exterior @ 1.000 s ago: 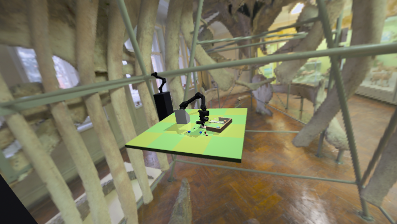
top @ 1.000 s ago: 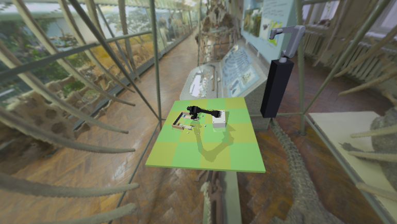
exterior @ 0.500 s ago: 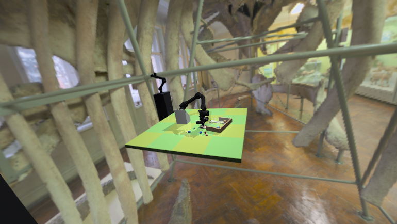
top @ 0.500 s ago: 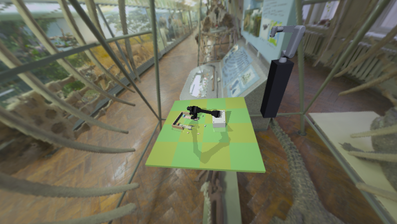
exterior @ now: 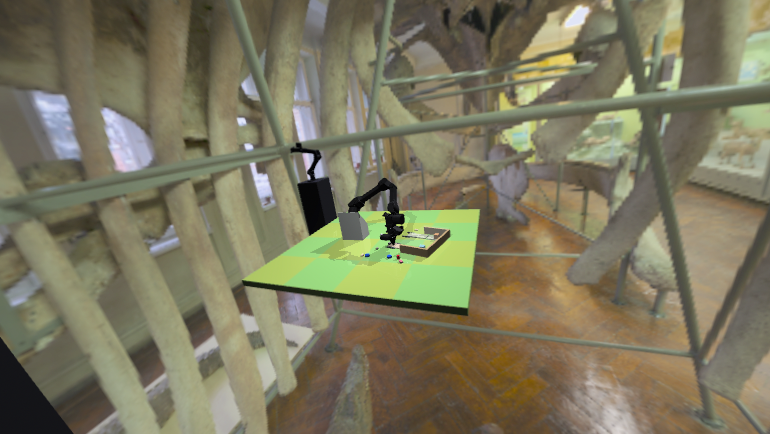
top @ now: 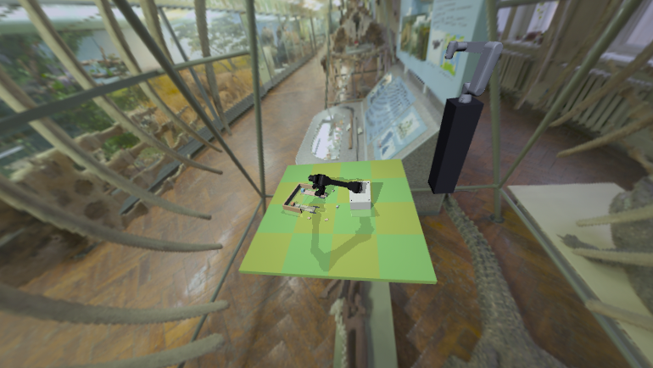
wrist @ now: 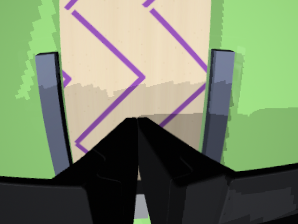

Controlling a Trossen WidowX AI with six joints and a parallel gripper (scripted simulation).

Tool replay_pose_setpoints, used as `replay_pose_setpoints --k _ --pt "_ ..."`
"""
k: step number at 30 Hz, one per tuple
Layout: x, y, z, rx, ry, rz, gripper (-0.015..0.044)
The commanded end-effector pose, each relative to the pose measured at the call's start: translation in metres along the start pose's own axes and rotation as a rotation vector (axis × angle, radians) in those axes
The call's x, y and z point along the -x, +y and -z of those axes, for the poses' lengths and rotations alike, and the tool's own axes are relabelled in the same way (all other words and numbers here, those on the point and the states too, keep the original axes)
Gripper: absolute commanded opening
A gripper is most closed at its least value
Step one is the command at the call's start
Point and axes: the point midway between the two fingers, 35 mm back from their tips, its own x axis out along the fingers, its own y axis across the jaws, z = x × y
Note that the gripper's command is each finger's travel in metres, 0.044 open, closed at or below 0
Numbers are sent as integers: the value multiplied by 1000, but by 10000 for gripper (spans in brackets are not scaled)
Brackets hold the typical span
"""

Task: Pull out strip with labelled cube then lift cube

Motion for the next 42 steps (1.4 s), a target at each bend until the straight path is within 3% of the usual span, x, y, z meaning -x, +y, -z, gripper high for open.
replay_pose_setpoints --k 1,42 --pt "-4 -1 12 -7 16 0 0" --pt "-5 -2 74 -10 18 0 0"
